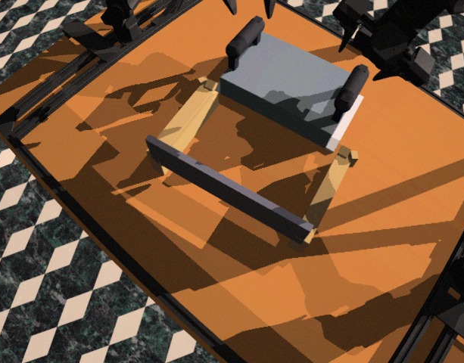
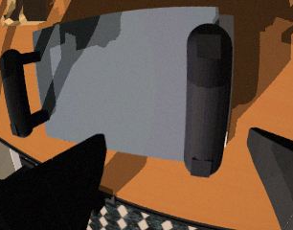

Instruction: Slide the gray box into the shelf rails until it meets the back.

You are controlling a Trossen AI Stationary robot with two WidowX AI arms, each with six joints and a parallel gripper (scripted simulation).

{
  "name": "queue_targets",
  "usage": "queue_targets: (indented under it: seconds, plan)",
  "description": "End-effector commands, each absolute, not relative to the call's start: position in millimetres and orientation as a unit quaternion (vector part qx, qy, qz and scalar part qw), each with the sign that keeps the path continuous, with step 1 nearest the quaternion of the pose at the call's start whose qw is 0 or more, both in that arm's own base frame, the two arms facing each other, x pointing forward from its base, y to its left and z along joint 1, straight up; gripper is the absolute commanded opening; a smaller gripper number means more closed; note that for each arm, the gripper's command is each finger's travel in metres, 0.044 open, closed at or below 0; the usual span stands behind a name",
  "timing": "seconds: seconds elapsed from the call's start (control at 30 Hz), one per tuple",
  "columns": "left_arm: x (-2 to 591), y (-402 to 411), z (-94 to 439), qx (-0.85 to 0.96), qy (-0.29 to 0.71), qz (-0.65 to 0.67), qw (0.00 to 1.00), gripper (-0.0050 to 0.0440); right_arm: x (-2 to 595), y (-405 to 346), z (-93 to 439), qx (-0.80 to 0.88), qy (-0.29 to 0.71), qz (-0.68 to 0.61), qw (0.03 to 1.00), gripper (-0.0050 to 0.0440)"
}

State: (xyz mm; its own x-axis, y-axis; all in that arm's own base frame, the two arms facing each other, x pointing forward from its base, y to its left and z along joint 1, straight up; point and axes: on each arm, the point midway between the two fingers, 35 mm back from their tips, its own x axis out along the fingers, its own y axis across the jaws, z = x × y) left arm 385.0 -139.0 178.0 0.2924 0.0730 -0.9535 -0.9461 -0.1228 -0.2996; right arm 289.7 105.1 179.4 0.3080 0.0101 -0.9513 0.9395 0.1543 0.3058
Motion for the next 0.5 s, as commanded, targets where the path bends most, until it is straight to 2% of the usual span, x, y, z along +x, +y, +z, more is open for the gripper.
queue_targets:
  seconds: [0.0,0.47]
  plan:
    - [385.6,-139.6,165.6,-0.588,0.370,0.468,0.546,0.0380,288.8,104.5,166.2,0.527,0.448,-0.383,0.612,0.0380]
    - [386.9,-140.1,150.8,-0.588,0.370,0.468,0.546,0.0380,290.3,105.1,150.7,0.527,0.448,-0.383,0.611,0.0380]
